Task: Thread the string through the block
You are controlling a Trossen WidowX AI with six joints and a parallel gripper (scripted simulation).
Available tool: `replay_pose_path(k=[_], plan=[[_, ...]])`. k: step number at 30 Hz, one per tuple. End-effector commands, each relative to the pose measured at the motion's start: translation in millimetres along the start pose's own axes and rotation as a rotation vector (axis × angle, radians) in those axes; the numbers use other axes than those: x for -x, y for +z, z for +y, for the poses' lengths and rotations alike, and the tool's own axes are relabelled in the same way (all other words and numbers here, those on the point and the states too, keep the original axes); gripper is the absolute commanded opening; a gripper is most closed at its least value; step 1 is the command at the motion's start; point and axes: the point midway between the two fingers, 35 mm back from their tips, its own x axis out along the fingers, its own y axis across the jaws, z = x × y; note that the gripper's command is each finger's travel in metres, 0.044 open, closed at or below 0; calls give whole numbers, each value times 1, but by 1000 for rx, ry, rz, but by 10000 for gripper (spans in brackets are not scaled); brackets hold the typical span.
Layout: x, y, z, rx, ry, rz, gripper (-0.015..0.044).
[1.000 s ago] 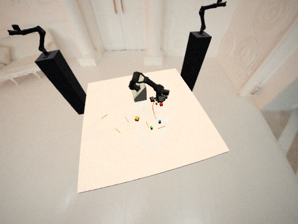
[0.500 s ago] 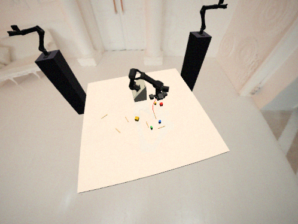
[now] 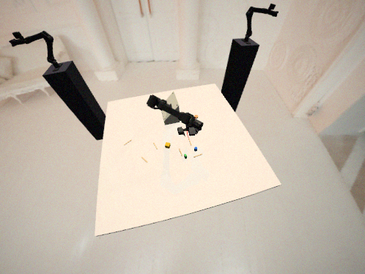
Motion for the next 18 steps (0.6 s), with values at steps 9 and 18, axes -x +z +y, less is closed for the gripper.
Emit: replay_pose_path(k=[9,18], plan=[[-1,-1,-1,26,-11,1,230],[-1,-1,-1,26,-11,1,120]])
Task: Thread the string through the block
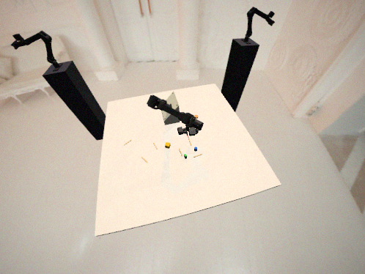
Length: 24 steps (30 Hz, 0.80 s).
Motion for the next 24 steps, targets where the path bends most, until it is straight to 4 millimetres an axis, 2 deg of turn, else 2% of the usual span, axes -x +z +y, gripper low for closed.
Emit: replay_pose_path(k=[1,7,24], plan=[[0,0,-1,7,-4,-1,120],[-3,1,-1,8,-3,-2,120],[-31,2,0,8,-3,-2,120]])
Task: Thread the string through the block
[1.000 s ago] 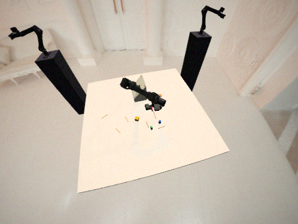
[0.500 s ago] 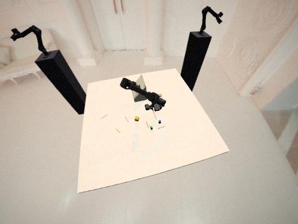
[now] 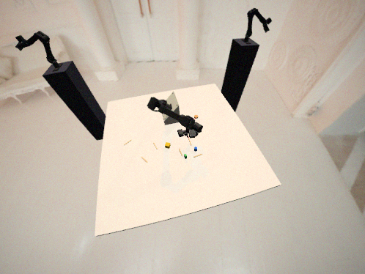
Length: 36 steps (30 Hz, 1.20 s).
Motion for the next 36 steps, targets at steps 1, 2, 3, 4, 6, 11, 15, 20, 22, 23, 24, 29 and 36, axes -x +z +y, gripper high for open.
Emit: replay_pose_path(k=[1,2,3,4,6,11,15,20,22,23,24,29,36], plan=[[-9,-2,-1,11,-7,5,120],[-10,-2,-1,11,-7,5,120],[-12,-2,-1,11,-7,5,120],[-14,-2,-1,11,-7,5,120],[-17,-2,-1,11,-7,5,120],[-25,-3,-1,10,-8,5,120],[-31,-3,-2,10,-9,5,120],[-37,-4,-2,10,-10,5,120],[-37,-4,-2,10,-10,5,120],[-37,-4,-2,10,-10,5,120],[-37,-4,-2,10,-10,5,120],[-35,-3,-2,1,-6,5,0],[-35,-3,-2,1,-6,5,0]])
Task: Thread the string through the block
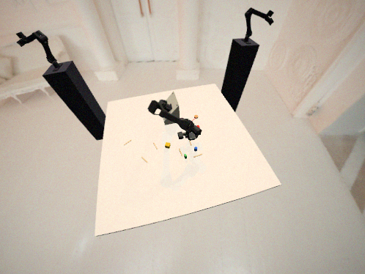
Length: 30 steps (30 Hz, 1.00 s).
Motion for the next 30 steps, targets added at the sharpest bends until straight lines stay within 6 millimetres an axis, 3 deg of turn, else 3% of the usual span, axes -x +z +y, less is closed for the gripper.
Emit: replay_pose_path(k=[1,30], plan=[[0,0,0,-1,0,0,0],[37,2,1,0,4,-1,0]])
